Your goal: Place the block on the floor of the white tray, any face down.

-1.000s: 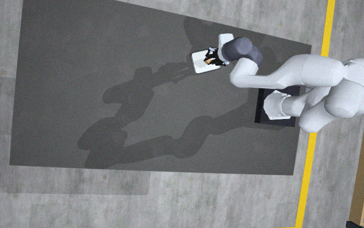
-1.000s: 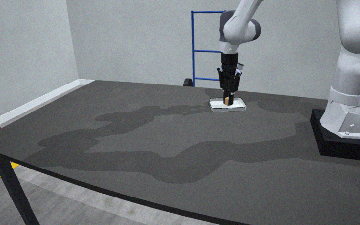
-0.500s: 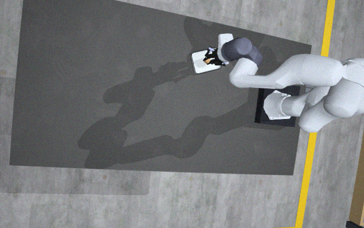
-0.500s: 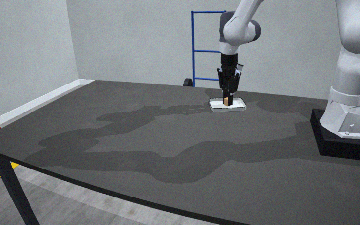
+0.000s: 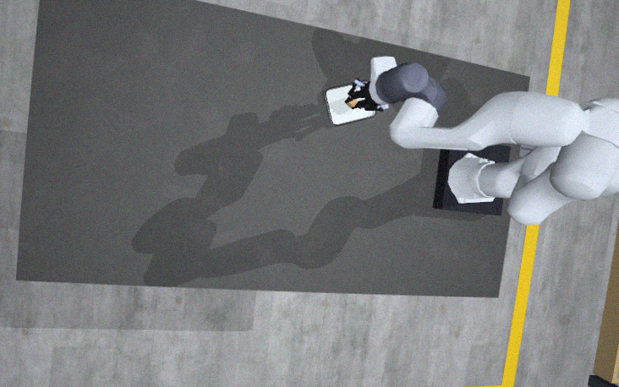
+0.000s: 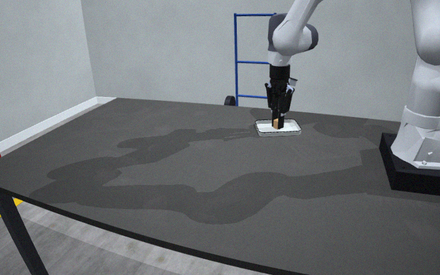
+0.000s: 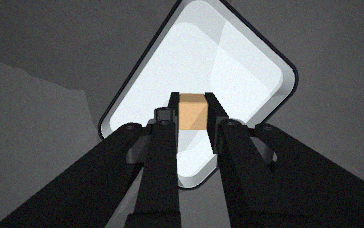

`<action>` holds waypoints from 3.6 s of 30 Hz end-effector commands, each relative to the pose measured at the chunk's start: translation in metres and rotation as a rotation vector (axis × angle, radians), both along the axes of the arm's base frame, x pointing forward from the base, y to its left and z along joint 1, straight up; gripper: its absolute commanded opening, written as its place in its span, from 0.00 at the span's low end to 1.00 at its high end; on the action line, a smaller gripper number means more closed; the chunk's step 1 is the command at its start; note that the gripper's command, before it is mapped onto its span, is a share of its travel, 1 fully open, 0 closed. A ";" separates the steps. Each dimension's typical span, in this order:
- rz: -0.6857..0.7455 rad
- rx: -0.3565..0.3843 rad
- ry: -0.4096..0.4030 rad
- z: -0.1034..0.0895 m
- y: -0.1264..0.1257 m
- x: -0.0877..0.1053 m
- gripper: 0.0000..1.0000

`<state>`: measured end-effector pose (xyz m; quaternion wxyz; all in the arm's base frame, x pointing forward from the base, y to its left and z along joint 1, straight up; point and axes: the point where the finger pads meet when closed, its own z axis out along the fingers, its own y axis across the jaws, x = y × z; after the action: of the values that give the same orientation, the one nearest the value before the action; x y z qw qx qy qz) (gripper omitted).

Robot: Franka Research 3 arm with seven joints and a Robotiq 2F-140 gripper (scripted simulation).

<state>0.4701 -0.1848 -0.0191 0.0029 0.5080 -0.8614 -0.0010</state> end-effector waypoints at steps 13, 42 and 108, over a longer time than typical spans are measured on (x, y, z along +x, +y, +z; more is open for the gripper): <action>0.002 0.001 0.000 0.000 0.000 0.001 0.10; 0.002 0.001 0.000 -0.001 0.000 0.000 0.10; 0.002 0.001 0.000 -0.003 0.000 0.000 0.34</action>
<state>0.4697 -0.1846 -0.0213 0.0030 0.5079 -0.8614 -0.0013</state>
